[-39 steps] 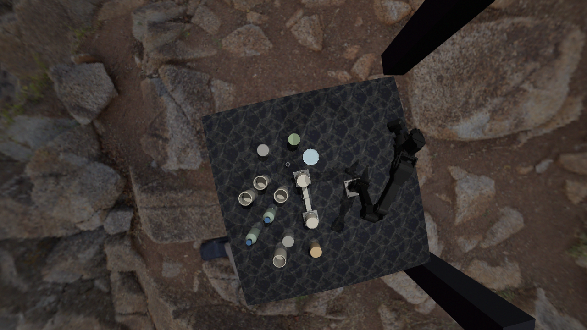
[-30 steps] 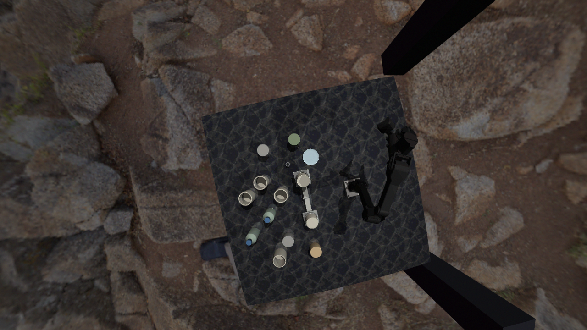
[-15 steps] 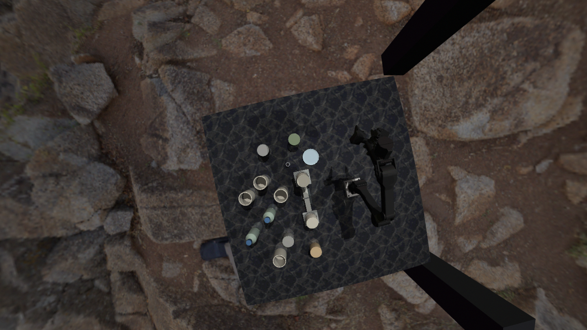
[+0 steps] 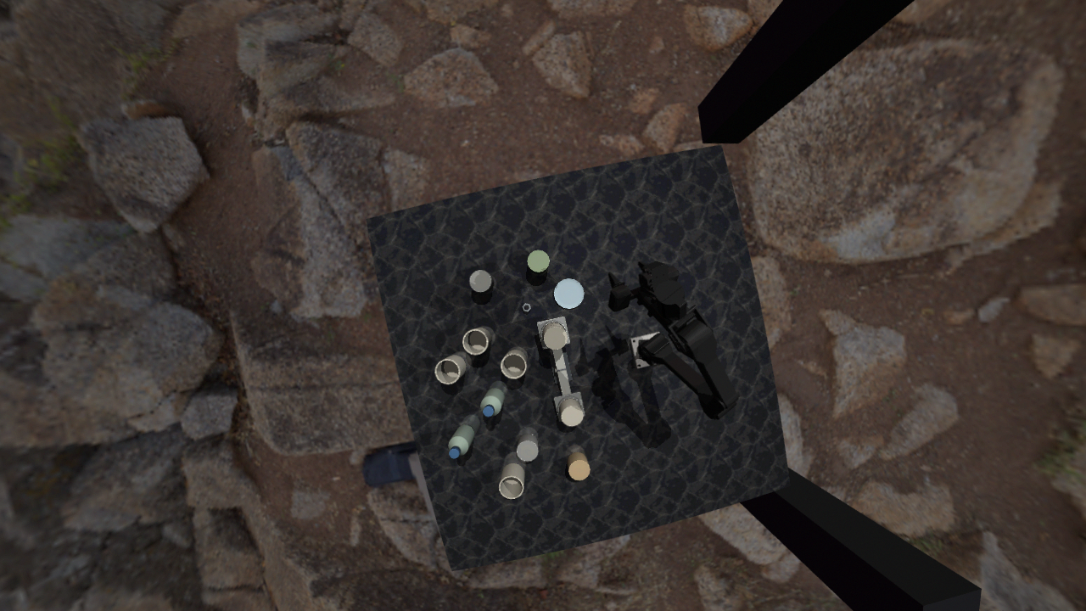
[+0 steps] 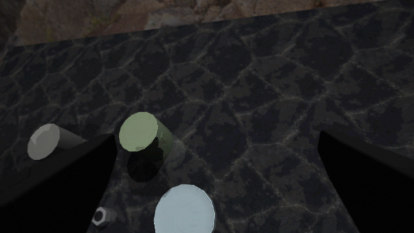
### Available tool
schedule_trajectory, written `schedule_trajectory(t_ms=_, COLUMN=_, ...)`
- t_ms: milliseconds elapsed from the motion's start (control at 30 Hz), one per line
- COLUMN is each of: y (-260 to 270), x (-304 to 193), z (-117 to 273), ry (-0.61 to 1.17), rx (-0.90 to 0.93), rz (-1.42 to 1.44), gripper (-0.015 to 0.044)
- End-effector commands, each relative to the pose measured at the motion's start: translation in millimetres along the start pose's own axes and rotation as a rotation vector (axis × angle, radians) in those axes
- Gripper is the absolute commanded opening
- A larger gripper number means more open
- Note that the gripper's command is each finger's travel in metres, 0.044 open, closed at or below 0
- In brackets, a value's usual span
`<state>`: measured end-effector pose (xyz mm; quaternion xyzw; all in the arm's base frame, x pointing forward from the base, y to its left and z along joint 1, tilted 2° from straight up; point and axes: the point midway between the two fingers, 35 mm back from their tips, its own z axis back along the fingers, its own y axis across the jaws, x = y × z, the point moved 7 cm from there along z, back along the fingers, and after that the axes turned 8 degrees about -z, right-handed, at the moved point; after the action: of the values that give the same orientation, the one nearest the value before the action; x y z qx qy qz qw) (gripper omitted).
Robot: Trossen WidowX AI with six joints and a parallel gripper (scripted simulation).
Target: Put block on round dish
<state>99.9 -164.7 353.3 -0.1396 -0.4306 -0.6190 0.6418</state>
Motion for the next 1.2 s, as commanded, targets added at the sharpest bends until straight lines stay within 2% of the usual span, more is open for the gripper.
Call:
schedule_trajectory(t_ms=0, y=15.5, x=-19.7, z=3.8, ry=0.057, rx=0.079, rz=0.114, gripper=0.044)
schedule_trajectory(t_ms=567, y=53.6, x=-95.4, z=34.6, ry=0.241, rx=0.415, rz=0.549, gripper=0.044)
schedule_trajectory(t_ms=1167, y=50.3, x=-166.0, z=79.9, ry=0.373, rx=0.792, rz=1.023, gripper=0.044)
